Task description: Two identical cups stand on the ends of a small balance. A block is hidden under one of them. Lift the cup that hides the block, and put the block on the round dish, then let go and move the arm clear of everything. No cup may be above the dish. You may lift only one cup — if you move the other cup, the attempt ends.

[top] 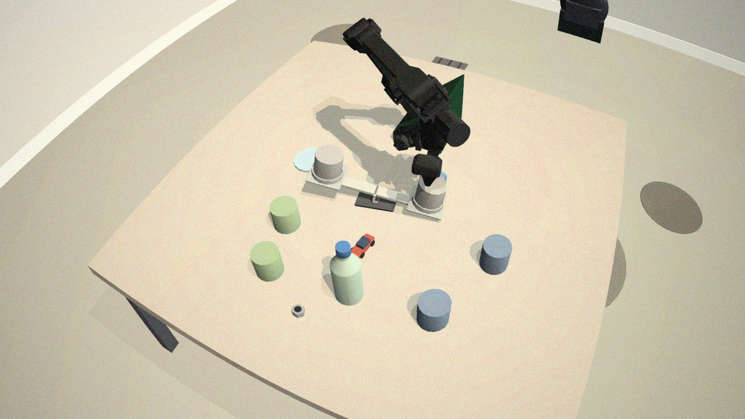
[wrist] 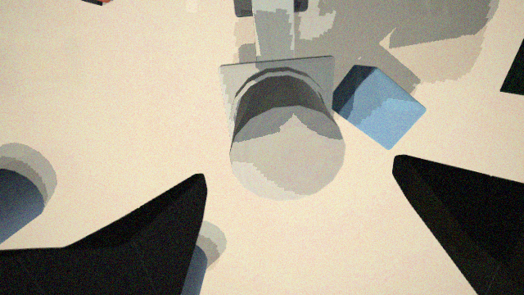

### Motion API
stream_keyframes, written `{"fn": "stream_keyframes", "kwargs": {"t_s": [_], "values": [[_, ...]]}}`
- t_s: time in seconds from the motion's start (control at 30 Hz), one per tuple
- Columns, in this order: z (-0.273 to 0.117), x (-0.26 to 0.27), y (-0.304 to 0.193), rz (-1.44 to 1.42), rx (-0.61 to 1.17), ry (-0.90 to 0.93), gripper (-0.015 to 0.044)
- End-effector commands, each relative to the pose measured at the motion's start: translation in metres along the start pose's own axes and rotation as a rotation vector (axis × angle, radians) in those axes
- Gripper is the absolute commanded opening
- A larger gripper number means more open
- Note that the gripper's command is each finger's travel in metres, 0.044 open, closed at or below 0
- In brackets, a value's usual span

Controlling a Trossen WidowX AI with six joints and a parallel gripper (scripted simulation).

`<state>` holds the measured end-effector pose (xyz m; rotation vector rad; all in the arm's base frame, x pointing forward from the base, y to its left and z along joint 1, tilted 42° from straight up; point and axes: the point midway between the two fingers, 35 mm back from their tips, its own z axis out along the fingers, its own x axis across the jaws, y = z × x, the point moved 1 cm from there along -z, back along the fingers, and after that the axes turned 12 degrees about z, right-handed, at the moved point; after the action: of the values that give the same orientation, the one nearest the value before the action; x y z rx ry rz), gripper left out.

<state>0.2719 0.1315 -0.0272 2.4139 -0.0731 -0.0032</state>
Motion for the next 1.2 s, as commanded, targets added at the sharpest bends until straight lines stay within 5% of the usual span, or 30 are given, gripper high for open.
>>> {"fn": "stream_keyframes", "kwargs": {"t_s": [0.0, 1.17], "values": [[0.002, 0.002, -0.002, 0.017, 0.006, -0.004, 0.044], [0.06, 0.002, -0.003, 0.018, 0.004, -0.003, 0.044]]}}
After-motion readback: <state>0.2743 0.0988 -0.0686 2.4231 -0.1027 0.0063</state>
